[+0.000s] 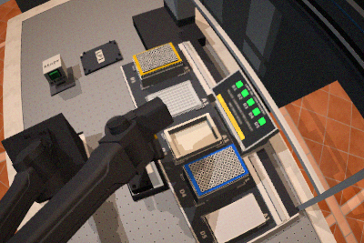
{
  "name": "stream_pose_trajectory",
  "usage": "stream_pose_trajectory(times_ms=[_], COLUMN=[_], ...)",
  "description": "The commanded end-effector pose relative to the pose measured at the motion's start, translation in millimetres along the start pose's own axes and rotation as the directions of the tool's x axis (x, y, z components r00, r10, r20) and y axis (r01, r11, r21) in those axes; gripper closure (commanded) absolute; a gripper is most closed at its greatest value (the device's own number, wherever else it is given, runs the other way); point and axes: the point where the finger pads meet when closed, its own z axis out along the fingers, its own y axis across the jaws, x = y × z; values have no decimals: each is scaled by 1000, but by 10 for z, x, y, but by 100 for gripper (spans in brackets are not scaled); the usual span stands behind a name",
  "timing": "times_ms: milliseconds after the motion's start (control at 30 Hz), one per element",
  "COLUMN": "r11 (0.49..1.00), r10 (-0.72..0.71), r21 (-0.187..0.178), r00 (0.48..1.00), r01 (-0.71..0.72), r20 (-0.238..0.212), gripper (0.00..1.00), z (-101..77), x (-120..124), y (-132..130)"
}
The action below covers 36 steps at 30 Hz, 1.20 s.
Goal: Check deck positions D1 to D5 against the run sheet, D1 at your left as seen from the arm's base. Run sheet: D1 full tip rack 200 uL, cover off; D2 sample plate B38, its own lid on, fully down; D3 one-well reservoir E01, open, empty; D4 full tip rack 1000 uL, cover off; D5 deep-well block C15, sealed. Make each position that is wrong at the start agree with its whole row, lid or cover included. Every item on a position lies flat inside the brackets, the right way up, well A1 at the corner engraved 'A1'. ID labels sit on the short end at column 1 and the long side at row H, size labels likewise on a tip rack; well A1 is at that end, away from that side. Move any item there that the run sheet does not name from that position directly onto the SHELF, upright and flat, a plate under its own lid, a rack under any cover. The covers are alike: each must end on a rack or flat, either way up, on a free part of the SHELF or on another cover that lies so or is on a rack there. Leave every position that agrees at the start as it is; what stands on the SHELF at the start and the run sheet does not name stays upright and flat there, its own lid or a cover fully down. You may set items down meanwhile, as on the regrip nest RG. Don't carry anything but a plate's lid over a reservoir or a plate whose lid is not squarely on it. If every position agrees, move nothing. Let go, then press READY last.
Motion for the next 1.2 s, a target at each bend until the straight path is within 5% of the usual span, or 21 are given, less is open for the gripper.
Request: stream_pose_trajectory(times_ms=[0, 1167], r11=[1000, 1000], r10=[-12, -13], r21=[-7, -5], r00=[1000, 1000], r01=[12, 13], r20=[2, 0], gripper=[0, 0], z=[53, 573], x=[-1, 5], y=[44, 35])
